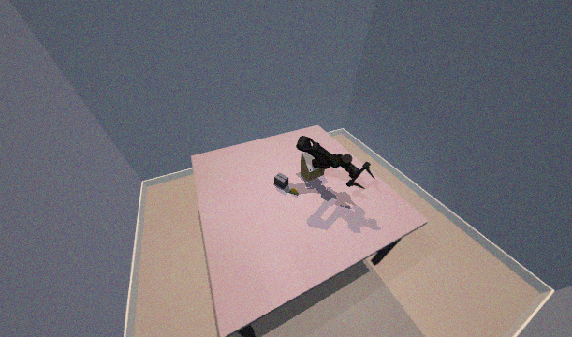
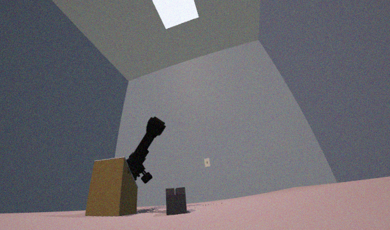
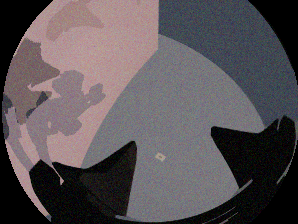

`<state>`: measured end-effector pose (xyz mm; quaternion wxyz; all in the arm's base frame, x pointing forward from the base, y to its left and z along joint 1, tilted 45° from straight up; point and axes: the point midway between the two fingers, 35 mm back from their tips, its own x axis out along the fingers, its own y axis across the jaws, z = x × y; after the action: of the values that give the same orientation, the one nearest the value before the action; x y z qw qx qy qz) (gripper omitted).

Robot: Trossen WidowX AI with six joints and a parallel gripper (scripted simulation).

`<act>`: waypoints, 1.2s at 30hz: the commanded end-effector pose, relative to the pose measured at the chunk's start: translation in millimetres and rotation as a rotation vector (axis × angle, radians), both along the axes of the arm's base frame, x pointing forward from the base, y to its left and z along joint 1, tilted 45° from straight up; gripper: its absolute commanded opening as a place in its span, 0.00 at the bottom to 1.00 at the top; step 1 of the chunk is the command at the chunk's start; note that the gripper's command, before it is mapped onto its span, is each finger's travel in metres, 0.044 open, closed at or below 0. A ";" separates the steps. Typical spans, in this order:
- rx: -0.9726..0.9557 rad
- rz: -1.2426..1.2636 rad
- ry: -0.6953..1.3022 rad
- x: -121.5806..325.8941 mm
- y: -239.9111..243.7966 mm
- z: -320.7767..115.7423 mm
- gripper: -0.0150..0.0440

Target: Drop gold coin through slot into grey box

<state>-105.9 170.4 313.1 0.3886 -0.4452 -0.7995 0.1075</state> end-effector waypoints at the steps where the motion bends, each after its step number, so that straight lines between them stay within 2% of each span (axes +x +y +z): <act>1: -0.006 0.000 0.002 0.1 1.4 -0.4 0.89; 9: -0.314 -0.033 0.152 22.9 63.9 -27.2 0.53; 14: -0.542 -0.099 0.364 60.7 100.5 -54.4 0.53; 20: -0.781 -0.220 0.733 122.0 125.3 -94.1 0.53; 28: -0.885 -0.398 1.224 198.9 125.6 -132.9 0.53; 36: -0.878 -0.603 1.855 271.8 87.3 -184.1 0.53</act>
<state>120.0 286.0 162.2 0.5932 -0.5375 -0.1337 0.5842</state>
